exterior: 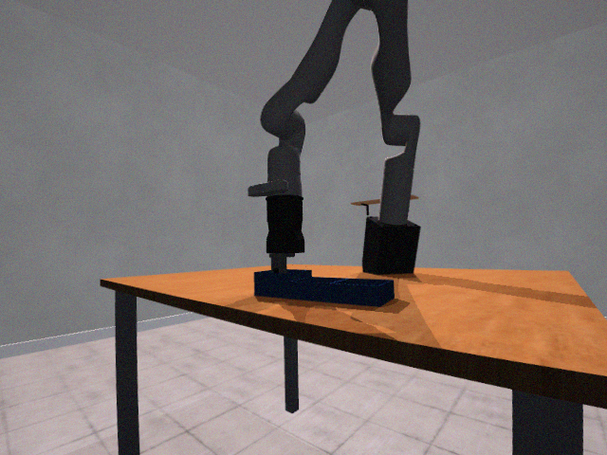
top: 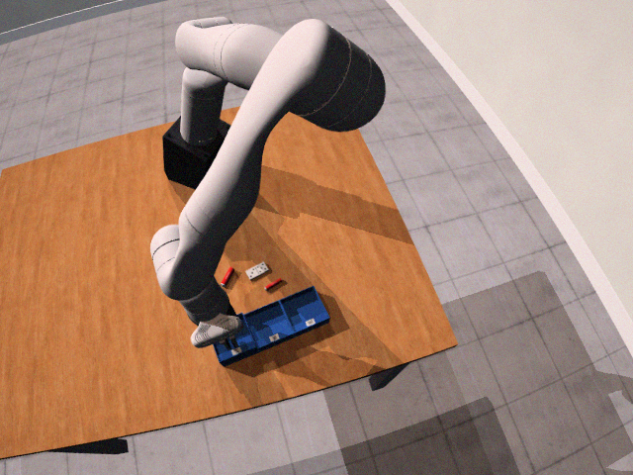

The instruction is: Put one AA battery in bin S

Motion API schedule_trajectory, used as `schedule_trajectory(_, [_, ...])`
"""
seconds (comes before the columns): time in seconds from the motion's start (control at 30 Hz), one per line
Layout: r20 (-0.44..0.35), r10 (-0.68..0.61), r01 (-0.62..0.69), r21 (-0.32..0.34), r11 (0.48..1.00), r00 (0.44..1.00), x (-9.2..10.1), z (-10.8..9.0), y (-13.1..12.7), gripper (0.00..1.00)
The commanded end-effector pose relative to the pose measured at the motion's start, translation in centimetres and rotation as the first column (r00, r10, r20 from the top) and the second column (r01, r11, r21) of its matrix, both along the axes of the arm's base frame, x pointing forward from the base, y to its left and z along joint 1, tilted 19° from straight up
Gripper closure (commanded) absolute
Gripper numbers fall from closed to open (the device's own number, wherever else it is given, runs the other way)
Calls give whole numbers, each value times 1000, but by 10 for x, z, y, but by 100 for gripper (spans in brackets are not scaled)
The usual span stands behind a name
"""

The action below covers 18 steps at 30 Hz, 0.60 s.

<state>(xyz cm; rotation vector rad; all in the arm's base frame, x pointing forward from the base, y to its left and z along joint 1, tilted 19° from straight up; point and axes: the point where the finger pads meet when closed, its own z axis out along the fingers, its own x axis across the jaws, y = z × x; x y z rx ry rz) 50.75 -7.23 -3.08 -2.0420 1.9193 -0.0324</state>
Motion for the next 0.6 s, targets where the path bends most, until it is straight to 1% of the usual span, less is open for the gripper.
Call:
schedule_trajectory(0.0, [2, -1, 1, 0, 1000, 1000, 0, 1, 0, 69])
schedule_trajectory(0.07, [2, -1, 1, 0, 1000, 1000, 0, 1, 0, 69])
schedule_trajectory(0.57, [2, -1, 1, 0, 1000, 1000, -4, 20, -5, 69])
